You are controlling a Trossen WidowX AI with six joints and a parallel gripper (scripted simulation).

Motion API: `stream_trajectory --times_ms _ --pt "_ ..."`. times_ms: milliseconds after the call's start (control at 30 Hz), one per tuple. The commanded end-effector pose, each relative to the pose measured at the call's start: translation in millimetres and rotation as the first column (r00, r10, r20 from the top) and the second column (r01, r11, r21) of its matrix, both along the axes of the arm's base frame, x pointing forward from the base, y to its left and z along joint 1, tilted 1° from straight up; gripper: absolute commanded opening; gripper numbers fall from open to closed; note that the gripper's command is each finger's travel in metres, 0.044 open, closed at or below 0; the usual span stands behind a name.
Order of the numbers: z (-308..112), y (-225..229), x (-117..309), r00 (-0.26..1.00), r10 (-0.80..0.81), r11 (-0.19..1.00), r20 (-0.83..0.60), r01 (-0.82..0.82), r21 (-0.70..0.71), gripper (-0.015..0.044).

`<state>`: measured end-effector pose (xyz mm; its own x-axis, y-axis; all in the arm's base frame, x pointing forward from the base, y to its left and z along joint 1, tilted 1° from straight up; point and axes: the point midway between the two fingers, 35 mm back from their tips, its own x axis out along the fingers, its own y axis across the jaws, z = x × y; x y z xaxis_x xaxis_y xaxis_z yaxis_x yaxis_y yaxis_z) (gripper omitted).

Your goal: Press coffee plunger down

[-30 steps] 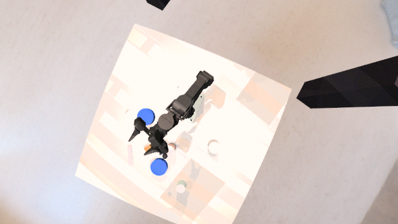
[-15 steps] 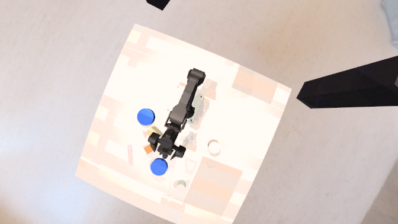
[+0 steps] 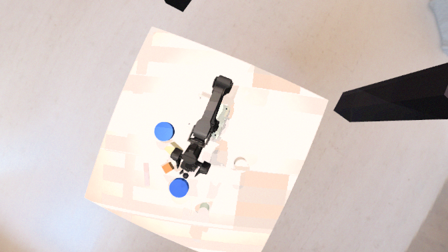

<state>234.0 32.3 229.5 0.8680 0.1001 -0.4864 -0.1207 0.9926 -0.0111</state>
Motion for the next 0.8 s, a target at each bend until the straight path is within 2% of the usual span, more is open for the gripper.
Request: stream_trajectory --times_ms 0,700,767 --pt "-8 1 4 1.000 0.007 1.000 -0.012 -0.007 -0.003 0.0440" --pt "-24 5 31 1.000 0.008 1.000 -0.010 -0.008 -0.003 0.0440" --pt "-24 5 31 1.000 0.008 1.000 -0.010 -0.008 -0.003 0.0387"
